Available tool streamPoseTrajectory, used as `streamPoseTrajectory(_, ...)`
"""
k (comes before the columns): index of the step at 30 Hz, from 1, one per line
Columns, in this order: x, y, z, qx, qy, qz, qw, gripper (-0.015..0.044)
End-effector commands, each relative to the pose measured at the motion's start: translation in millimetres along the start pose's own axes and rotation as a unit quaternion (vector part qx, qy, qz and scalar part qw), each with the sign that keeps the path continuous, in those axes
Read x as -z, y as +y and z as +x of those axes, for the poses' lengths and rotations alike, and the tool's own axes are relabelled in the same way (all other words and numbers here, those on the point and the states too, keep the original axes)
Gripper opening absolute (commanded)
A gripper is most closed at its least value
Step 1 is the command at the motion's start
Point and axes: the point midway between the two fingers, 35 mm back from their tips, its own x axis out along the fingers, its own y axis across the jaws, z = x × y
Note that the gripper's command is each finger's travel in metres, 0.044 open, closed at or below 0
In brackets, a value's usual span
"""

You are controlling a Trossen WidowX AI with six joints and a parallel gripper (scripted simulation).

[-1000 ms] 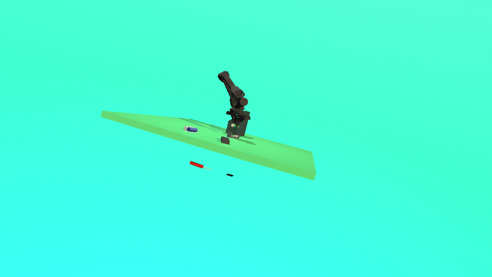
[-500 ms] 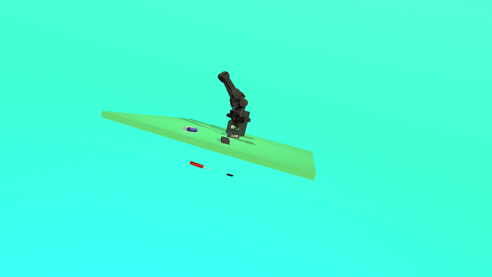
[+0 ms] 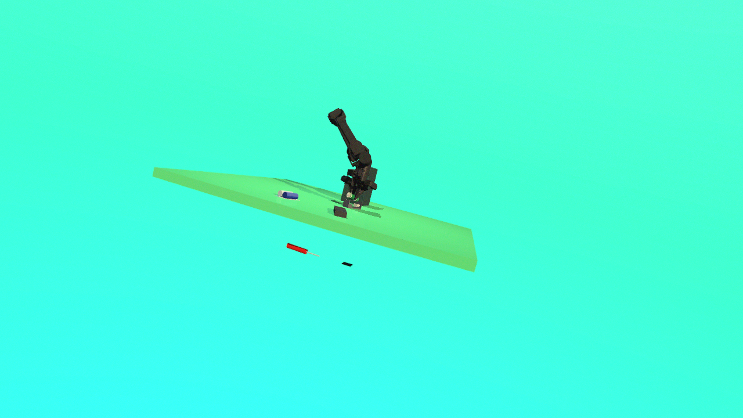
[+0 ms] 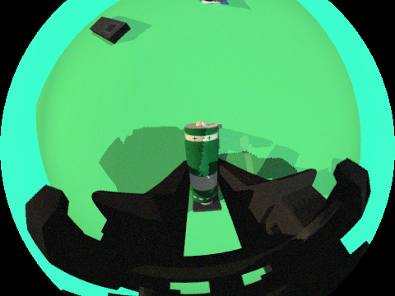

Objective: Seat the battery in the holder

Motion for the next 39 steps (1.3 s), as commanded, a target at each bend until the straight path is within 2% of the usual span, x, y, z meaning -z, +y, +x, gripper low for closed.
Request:
streamPoseTrajectory(1, 2, -4, 2, 0.000, -0.009, -0.005, 1.000, 0.0088)
streamPoseTrajectory(39, 12, 1, 17, -0.014, -0.093, -0.013, 0.996, 0.0088)
